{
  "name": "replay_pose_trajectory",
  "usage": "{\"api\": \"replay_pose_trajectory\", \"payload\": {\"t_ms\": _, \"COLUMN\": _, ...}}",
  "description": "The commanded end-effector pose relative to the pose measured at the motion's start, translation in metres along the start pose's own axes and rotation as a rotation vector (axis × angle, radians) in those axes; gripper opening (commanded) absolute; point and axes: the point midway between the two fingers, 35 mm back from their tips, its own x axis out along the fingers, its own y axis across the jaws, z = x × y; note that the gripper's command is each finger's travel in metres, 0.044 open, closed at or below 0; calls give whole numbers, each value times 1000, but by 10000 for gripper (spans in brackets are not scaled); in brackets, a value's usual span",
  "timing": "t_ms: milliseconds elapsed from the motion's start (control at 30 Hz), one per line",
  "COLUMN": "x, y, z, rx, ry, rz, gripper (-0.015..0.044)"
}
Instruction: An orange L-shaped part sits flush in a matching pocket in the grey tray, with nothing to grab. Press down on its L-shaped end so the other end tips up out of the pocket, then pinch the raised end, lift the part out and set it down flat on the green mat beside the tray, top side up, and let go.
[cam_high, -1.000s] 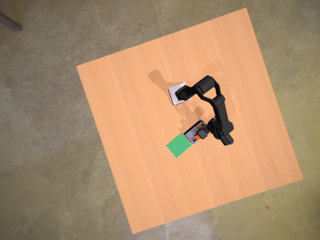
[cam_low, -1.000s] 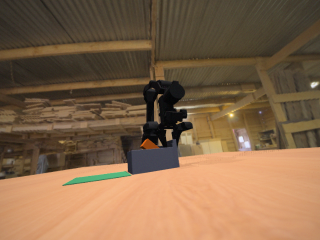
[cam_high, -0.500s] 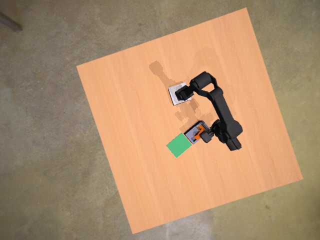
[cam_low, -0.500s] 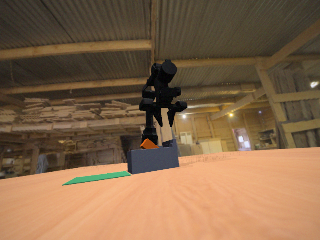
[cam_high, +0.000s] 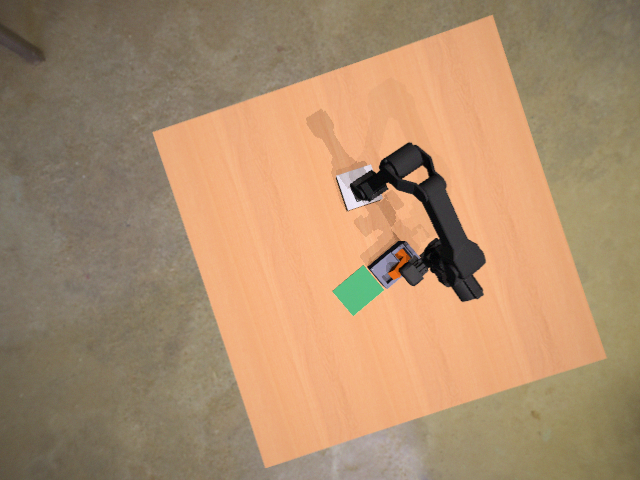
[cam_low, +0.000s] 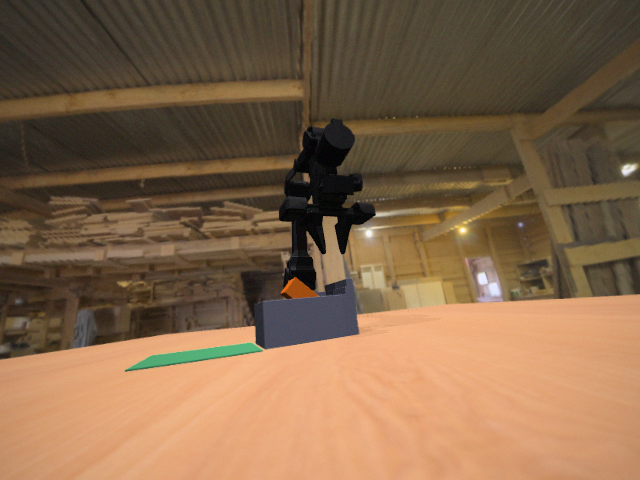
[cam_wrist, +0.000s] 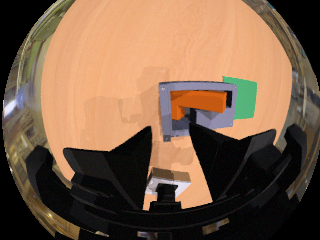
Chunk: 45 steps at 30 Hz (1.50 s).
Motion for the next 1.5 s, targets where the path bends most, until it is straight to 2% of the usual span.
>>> {"api": "replay_pose_trajectory", "payload": {"t_ms": 0, "x": 0, "y": 0, "z": 1, "rx": 1, "ry": -3, "rz": 0, "gripper": 180}}
{"api": "replay_pose_trajectory", "payload": {"t_ms": 133, "x": 0, "y": 0, "z": 1, "rx": 1, "ry": -3, "rz": 0, "gripper": 180}}
{"api": "replay_pose_trajectory", "payload": {"t_ms": 267, "x": -1, "y": -8, "z": 3, "rx": 175, "ry": -2, "rz": -1, "gripper": 280}}
{"api": "replay_pose_trajectory", "payload": {"t_ms": 633, "x": -3, "y": -68, "z": 9, "rx": 1398, "ry": 1, "rz": -12, "gripper": 280}}
{"api": "replay_pose_trajectory", "payload": {"t_ms": 700, "x": -4, "y": -76, "z": 9, "rx": 1549, "ry": 1, "rz": -14, "gripper": 280}}
{"api": "replay_pose_trajectory", "payload": {"t_ms": 1100, "x": -3, "y": -77, "z": 9, "rx": 1568, "ry": 1, "rz": -14, "gripper": 280}}
{"api": "replay_pose_trajectory", "payload": {"t_ms": 1467, "x": 28, "y": -77, "z": 9, "rx": 1568, "ry": 2, "rz": -14, "gripper": 280}}
